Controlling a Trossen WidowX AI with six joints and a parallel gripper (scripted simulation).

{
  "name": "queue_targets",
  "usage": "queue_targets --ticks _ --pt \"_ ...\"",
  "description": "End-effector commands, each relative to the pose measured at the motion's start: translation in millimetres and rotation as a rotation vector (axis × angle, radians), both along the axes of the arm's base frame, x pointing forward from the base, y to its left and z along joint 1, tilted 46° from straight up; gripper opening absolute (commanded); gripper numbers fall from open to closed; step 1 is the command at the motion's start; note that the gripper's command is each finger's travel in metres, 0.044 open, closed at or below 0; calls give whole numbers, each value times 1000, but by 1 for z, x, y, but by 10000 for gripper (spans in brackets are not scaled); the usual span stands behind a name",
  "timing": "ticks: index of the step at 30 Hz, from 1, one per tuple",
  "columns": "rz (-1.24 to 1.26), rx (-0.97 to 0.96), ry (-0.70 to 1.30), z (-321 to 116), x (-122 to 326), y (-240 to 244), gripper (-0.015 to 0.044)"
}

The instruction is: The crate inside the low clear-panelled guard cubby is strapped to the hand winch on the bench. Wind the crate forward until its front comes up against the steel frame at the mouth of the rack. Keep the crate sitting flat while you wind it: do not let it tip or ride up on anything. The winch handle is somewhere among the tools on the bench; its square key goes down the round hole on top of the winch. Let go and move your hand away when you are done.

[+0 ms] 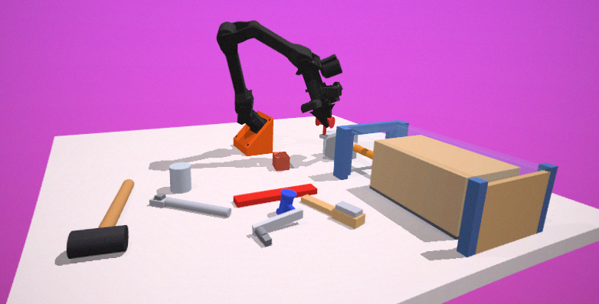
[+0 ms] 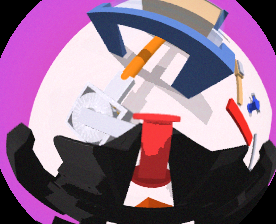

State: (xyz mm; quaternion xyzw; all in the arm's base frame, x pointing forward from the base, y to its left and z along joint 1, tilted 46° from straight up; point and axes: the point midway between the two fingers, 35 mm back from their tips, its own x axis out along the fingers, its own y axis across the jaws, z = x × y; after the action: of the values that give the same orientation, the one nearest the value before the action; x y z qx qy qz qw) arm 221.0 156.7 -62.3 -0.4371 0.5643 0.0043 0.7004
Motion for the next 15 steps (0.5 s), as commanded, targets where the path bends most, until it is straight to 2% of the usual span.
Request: queue_targets --ticks 1,15 --pt "-3 -4 -5 -4 8 1 0" --pt "-3 -3 -6 -11 28 9 0"
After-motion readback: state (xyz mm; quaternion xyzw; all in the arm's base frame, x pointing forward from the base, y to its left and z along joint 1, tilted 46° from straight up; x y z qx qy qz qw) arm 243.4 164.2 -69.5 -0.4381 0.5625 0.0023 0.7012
